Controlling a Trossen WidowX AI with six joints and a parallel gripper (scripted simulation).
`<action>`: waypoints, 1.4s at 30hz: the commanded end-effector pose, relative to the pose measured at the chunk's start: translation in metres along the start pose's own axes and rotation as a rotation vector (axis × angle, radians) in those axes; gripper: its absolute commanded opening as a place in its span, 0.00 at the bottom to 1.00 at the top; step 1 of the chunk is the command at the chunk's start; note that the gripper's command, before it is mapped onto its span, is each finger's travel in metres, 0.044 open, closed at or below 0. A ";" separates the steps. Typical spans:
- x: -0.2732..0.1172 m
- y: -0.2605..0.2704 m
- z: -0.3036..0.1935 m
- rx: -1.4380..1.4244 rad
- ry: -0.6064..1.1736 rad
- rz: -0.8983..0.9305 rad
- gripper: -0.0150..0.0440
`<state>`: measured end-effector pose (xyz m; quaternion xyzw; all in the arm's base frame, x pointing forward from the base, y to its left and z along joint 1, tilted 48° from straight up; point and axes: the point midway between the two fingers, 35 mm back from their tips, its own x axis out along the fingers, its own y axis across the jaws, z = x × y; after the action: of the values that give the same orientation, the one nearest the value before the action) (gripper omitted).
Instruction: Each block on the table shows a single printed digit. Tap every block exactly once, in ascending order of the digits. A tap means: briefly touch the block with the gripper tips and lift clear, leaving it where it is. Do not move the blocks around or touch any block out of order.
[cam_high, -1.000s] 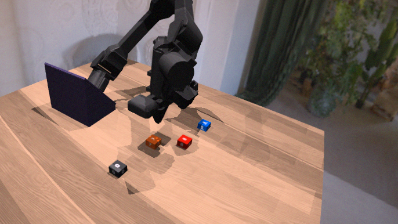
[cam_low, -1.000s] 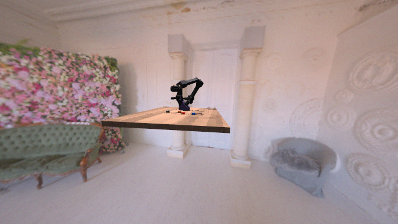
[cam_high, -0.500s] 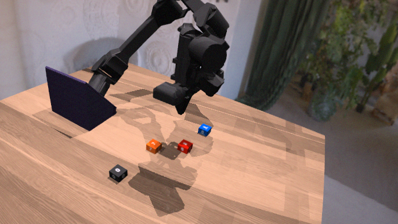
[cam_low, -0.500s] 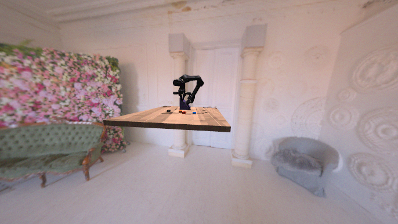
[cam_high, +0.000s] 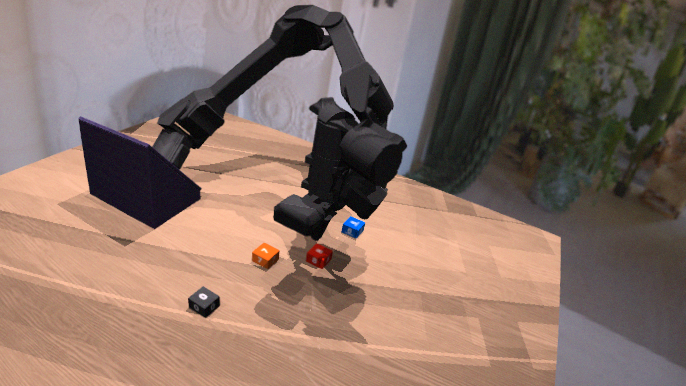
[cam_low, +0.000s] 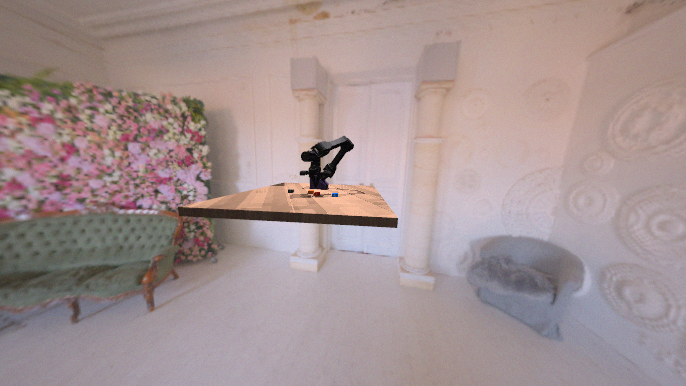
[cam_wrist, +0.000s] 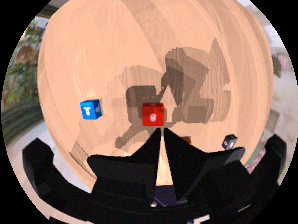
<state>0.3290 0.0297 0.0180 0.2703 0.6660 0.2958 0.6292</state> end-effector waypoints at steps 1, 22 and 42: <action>0.007 -0.001 0.002 0.006 -0.017 0.003 0.29; 0.036 0.000 0.002 0.006 -0.017 0.005 0.29; -0.042 0.095 -0.031 0.008 -0.015 0.003 0.64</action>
<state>0.3148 0.0486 0.0666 0.2779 0.6677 0.2896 0.6270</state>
